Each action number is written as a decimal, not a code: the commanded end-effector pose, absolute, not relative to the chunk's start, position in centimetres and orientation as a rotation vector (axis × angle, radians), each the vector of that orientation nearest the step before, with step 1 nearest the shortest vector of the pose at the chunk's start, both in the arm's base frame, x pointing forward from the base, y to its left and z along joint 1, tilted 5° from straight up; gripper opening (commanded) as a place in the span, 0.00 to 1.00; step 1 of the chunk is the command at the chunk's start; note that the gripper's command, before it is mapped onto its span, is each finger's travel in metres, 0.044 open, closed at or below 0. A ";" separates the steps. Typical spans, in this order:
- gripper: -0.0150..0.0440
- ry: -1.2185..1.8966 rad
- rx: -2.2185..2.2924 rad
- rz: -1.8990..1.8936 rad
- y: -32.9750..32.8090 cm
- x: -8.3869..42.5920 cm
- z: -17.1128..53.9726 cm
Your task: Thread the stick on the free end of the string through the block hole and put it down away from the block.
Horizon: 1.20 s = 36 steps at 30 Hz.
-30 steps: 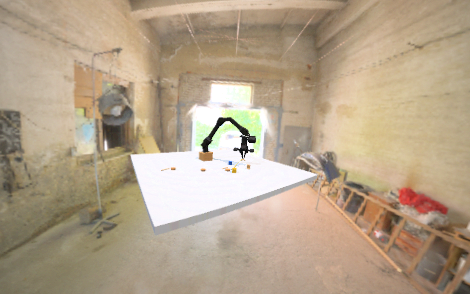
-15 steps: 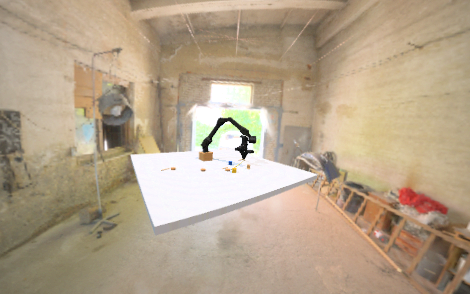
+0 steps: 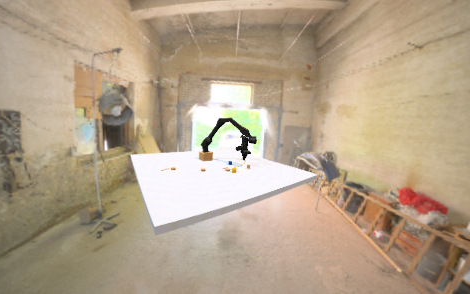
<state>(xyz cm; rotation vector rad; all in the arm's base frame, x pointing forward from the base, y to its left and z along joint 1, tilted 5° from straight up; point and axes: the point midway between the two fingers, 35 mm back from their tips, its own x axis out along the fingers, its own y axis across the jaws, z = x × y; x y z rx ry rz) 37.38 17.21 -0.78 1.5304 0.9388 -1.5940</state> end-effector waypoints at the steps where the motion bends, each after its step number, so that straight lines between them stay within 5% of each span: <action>1: 0.25 0.843 1.615 -1.690 16.9 37.7 -1.1; 36: 0.25 0.776 1.679 -1.748 19.2 40.4 -1.0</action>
